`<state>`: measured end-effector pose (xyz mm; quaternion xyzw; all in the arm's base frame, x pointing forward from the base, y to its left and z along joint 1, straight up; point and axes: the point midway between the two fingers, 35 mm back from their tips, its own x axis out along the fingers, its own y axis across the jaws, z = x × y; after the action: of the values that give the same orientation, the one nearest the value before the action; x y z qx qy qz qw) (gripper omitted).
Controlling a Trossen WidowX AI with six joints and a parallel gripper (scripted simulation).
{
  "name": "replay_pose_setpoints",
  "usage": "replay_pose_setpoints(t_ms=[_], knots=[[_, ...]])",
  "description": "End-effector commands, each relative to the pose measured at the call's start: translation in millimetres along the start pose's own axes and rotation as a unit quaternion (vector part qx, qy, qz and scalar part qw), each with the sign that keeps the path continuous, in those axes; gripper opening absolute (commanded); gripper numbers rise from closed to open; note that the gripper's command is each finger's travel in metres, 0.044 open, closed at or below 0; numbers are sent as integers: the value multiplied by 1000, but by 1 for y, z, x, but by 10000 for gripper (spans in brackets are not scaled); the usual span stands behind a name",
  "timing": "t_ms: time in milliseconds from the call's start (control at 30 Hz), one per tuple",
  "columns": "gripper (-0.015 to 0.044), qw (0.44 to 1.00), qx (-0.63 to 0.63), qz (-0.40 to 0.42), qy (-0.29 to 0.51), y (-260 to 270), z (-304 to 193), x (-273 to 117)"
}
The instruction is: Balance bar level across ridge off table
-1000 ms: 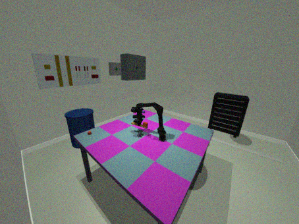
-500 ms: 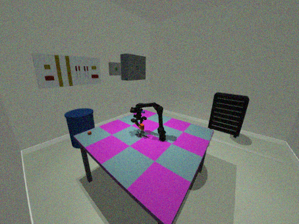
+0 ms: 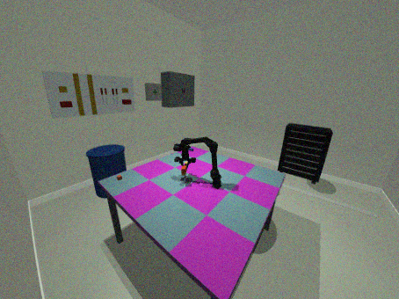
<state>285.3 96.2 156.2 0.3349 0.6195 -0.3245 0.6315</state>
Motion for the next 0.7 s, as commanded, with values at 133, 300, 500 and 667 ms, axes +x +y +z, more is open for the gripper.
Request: replay_pose_setpoints(t_ms=[133,300,500,667], knots=[[0,986,166,1,1,-5,-6,-2],[0,965,263,1,1,-10,-9,-2],[0,927,376,0,1,-17,-13,-2],[0,885,466,0,2,-26,-18,-3]])
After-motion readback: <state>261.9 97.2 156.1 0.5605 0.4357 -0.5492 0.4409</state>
